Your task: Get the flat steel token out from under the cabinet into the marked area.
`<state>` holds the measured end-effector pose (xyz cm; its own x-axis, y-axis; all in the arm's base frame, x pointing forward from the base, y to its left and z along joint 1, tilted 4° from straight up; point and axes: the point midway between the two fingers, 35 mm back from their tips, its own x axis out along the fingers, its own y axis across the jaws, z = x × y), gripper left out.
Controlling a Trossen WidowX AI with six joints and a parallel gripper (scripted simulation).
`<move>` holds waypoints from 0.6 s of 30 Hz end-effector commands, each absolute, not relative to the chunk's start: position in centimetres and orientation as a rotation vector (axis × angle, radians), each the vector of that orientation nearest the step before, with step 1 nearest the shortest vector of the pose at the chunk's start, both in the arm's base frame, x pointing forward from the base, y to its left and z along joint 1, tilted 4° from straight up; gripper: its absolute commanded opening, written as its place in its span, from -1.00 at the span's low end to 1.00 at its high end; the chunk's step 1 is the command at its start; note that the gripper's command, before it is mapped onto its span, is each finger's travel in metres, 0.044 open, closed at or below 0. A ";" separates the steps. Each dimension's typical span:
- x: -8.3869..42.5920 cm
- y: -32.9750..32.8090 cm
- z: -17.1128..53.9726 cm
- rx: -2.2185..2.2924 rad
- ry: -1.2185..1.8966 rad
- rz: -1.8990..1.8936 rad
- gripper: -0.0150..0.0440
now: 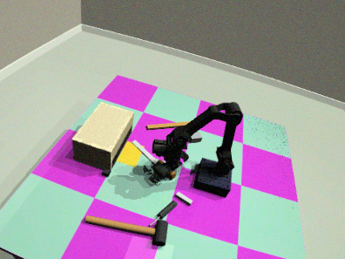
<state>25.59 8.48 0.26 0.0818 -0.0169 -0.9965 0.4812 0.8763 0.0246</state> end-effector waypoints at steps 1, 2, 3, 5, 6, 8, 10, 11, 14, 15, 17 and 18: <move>25.7 8.0 0.3 0.390 1.446 -0.385 -0.49; 25.8 7.9 0.3 0.390 1.446 -0.385 -0.49; 25.8 7.8 0.3 0.390 1.446 -0.385 -0.49; 25.8 7.6 0.3 0.390 1.446 -0.385 -0.49; 25.8 7.5 0.3 0.390 1.446 -0.385 -0.49; 25.9 7.2 0.3 0.389 1.446 -0.385 -0.49; 25.9 7.0 0.3 0.389 1.446 -0.385 -0.49; 25.9 6.9 0.4 0.389 1.446 -0.385 -0.49; 26.0 6.6 0.4 0.389 1.446 -0.386 -0.49; 26.0 6.5 0.4 0.389 1.446 -0.386 -0.49; 26.0 6.3 0.4 0.389 1.446 -0.386 -0.49; 26.0 6.2 0.4 0.389 1.446 -0.386 -0.49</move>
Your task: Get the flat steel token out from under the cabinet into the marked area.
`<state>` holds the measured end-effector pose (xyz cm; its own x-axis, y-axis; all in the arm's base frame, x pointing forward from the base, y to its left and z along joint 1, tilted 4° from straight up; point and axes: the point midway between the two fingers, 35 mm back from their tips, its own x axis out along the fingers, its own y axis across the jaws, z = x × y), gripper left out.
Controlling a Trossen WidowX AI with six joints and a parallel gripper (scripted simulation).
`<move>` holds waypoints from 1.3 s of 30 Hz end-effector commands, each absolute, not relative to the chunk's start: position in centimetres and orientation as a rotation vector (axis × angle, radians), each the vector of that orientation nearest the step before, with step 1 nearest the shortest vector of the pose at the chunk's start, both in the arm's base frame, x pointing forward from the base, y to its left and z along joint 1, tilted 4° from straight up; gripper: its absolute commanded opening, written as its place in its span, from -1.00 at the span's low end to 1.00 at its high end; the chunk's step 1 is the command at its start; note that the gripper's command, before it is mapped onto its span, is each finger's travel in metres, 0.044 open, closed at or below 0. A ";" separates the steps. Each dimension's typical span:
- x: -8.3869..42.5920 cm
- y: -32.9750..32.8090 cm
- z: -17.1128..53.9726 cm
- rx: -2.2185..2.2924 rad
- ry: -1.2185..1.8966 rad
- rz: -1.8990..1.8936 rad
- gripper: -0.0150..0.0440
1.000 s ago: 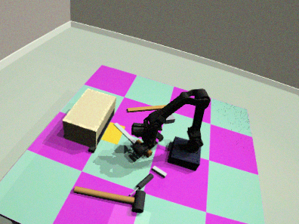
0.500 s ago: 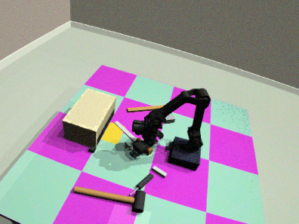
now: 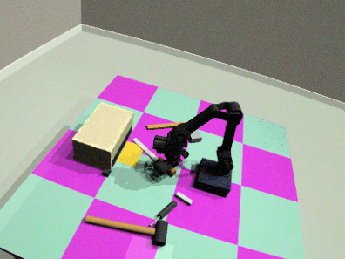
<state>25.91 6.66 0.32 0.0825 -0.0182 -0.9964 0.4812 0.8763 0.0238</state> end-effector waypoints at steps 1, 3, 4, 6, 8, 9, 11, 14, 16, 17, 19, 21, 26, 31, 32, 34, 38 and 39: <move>26.1 6.1 0.4 0.389 1.446 -0.386 -0.49; 26.1 5.9 0.4 0.389 1.446 -0.386 -0.49; 26.1 5.8 0.4 0.388 1.446 -0.386 -0.49; 26.1 5.6 0.4 0.388 1.445 -0.386 -0.49; 26.2 5.4 0.4 0.388 1.445 -0.386 -0.49; 26.2 5.3 0.4 0.388 1.445 -0.386 -0.49; 26.2 5.1 0.4 0.388 1.445 -0.386 -0.49; 26.2 4.8 0.4 0.388 1.445 -0.387 -0.49; 26.3 4.6 0.4 0.388 1.445 -0.387 -0.49; 26.3 4.5 0.4 0.388 1.445 -0.387 -0.49; 26.3 4.3 0.4 0.387 1.445 -0.387 -0.49; 26.3 4.1 0.4 0.387 1.445 -0.387 -0.49; 26.4 3.6 0.5 0.387 1.445 -0.387 -0.49; 26.5 3.1 0.5 0.387 1.445 -0.388 -0.49; 26.5 3.0 0.5 0.387 1.445 -0.388 -0.49; 26.5 2.8 0.5 0.386 1.444 -0.388 -0.49; 26.5 2.4 0.5 0.386 1.444 -0.388 -0.49; 26.5 2.3 0.5 0.386 1.444 -0.388 -0.49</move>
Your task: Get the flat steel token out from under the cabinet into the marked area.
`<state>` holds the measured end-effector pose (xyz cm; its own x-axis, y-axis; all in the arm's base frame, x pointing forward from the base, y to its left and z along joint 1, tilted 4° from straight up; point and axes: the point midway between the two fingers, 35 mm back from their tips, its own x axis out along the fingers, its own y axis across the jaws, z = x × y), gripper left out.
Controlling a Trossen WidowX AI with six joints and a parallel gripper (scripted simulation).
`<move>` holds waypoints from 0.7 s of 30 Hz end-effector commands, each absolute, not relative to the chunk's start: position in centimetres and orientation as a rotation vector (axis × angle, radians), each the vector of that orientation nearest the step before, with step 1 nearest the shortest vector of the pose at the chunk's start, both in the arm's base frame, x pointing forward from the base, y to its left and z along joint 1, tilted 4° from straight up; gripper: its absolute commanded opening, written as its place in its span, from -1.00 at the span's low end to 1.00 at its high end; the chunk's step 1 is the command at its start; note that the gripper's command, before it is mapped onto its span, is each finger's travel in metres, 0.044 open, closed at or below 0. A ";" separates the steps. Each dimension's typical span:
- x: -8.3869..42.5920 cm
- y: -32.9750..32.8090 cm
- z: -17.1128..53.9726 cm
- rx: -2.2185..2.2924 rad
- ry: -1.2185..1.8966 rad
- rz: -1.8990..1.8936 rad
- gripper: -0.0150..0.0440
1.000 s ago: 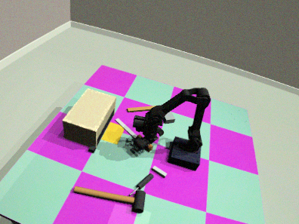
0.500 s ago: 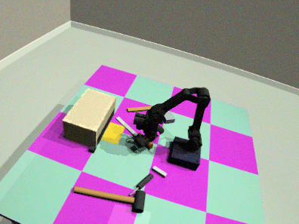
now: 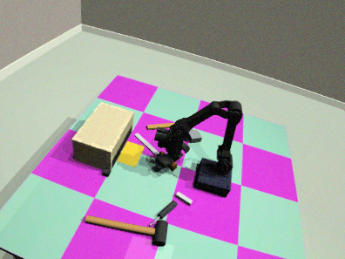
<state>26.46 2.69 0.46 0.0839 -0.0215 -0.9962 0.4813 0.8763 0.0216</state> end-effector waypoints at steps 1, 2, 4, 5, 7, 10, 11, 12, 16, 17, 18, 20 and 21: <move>26.6 2.2 0.5 0.386 1.444 -0.388 -0.49; 26.6 2.1 0.5 0.386 1.444 -0.388 -0.49; 26.6 1.9 0.5 0.386 1.444 -0.388 -0.49; 26.6 1.8 0.5 0.386 1.444 -0.388 -0.49; 26.6 1.6 0.5 0.386 1.444 -0.389 -0.49; 26.6 1.3 0.5 0.385 1.444 -0.389 -0.49; 26.6 1.2 0.5 0.385 1.444 -0.389 -0.49; 26.6 1.1 0.5 0.385 1.444 -0.389 -0.49; 26.7 0.7 0.6 0.385 1.444 -0.389 -0.49; 26.7 0.6 0.6 0.385 1.444 -0.389 -0.49; 26.7 0.5 0.6 0.385 1.444 -0.389 -0.49; 26.7 0.3 0.6 0.385 1.444 -0.389 -0.49; 26.6 0.2 0.6 0.385 1.444 -0.389 -0.49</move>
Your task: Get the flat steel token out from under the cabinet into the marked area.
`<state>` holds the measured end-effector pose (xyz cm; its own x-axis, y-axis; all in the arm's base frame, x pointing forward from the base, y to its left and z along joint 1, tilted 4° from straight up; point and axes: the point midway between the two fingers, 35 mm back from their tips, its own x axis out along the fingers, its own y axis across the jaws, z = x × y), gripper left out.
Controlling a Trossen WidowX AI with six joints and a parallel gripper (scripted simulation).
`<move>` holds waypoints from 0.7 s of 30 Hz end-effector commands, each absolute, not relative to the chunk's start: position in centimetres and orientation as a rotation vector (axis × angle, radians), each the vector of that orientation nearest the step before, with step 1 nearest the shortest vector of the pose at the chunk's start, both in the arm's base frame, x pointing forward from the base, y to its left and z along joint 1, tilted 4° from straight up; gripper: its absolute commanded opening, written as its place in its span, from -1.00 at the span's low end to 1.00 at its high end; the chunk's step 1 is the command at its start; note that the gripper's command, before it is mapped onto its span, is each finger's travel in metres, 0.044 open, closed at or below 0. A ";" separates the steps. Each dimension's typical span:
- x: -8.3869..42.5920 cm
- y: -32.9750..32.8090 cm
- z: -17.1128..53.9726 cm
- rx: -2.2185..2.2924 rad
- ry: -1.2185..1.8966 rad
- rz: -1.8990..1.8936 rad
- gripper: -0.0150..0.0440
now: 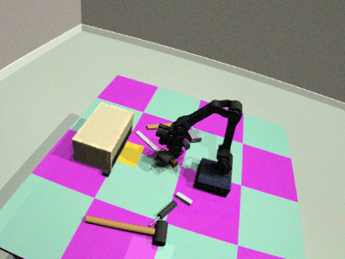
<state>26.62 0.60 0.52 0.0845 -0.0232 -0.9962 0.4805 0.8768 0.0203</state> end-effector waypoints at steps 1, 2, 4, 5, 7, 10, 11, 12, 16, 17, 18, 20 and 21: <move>26.6 0.1 0.6 0.385 1.444 -0.389 -0.49; 26.6 0.0 0.6 0.384 1.444 -0.390 -0.49; 26.5 -0.2 0.6 0.384 1.444 -0.390 -0.49; 26.5 -0.3 0.6 0.384 1.444 -0.390 -0.49; 26.4 -0.5 0.6 0.384 1.444 -0.390 -0.49; 26.4 -0.8 0.6 0.384 1.444 -0.390 -0.49; 26.3 -0.9 0.6 0.384 1.444 -0.390 -0.49; 26.3 -1.0 0.6 0.384 1.444 -0.390 -0.49; 26.2 -1.4 0.6 0.383 1.444 -0.391 -0.49; 26.2 -1.5 0.6 0.383 1.444 -0.391 -0.49; 26.2 -1.6 0.6 0.383 1.444 -0.391 -0.49; 26.1 -1.8 0.6 0.383 1.444 -0.391 -0.49; 26.1 -1.9 0.6 0.383 1.444 -0.391 -0.49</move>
